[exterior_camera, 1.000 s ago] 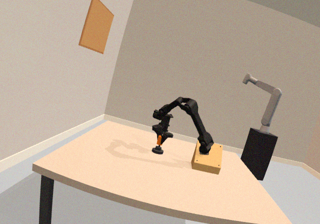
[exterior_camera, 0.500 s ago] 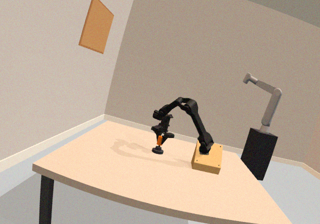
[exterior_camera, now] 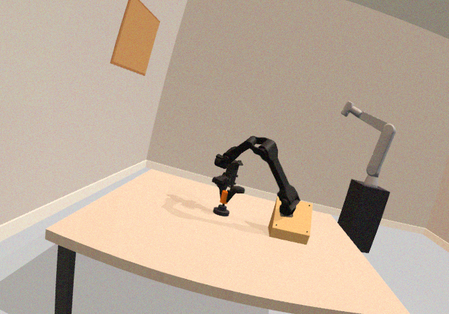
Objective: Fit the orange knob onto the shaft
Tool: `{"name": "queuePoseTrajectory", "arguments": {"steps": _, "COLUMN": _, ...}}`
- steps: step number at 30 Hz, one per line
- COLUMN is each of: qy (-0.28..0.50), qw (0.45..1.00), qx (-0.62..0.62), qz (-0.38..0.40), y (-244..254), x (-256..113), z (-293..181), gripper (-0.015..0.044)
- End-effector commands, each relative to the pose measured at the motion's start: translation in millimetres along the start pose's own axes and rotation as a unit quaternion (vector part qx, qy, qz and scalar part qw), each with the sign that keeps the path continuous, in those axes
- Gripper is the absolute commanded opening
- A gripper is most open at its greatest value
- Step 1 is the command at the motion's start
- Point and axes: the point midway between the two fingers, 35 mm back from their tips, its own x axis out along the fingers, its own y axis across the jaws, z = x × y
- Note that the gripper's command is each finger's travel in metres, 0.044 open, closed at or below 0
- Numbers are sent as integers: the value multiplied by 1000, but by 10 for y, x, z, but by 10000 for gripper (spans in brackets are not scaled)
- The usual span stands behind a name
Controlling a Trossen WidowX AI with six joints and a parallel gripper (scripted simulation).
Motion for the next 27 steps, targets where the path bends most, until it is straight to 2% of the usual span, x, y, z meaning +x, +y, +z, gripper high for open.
{"name": "queuePoseTrajectory", "arguments": {"steps": 1, "qy": 0, "qw": 1000, "qx": -2, "qz": 0, "y": 1, "x": 8, "z": -5, "gripper": 0}}
{"name": "queuePoseTrajectory", "arguments": {"steps": 10, "qy": 0, "qw": 1000, "qx": -7, "qz": 0, "y": 1, "x": -46, "z": 1, "gripper": 0}}
{"name": "queuePoseTrajectory", "arguments": {"steps": 17, "qy": 0, "qw": 994, "qx": -107, "qz": 0, "y": -12, "x": -36, "z": 15, "gripper": 0}}
{"name": "queuePoseTrajectory", "arguments": {"steps": 27, "qy": 0, "qw": 994, "qx": -107, "qz": 0, "y": 0, "x": -12, "z": -7, "gripper": 0}}
